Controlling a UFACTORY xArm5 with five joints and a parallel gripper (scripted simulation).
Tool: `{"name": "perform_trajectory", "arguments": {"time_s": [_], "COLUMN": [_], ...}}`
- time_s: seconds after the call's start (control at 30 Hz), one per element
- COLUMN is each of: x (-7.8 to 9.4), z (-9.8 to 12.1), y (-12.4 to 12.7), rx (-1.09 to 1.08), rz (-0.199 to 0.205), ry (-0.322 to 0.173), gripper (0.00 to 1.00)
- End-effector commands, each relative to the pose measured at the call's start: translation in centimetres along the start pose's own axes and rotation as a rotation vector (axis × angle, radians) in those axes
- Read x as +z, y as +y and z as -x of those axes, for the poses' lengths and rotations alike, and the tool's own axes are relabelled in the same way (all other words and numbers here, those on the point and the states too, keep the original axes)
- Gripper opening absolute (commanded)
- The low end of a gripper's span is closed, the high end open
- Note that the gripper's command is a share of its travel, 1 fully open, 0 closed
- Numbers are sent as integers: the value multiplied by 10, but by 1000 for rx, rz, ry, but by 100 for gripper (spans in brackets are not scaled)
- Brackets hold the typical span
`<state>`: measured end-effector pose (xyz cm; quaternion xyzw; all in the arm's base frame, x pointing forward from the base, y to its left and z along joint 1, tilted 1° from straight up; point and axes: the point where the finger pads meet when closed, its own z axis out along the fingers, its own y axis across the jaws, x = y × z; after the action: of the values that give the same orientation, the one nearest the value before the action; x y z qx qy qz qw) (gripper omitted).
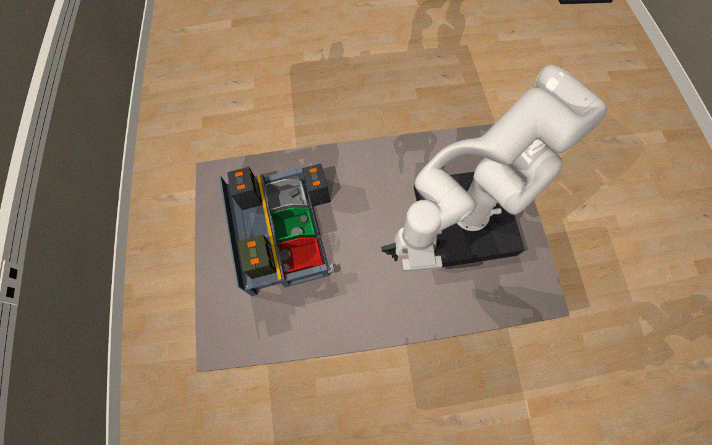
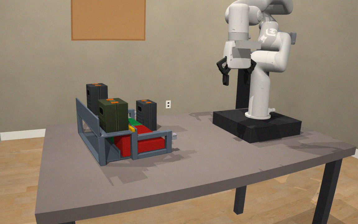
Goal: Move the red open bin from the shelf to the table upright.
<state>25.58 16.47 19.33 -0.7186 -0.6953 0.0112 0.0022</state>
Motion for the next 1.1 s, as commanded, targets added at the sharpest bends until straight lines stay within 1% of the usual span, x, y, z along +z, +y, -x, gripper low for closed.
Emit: {"name": "perform_trajectory", "arguments": {"time_s": [0.0,0.47,0.6,0.67,1.07], "x": [2,16,22,22,35], "z": [2,14,18,18,29], "y": [10,43,55,55,86], "rx": [-36,-175,-175,-175,-175], "rz": [25,24,24,24,25], "ry": [-21,2,2,2,2], "gripper": [100,100,100,100,100]}}
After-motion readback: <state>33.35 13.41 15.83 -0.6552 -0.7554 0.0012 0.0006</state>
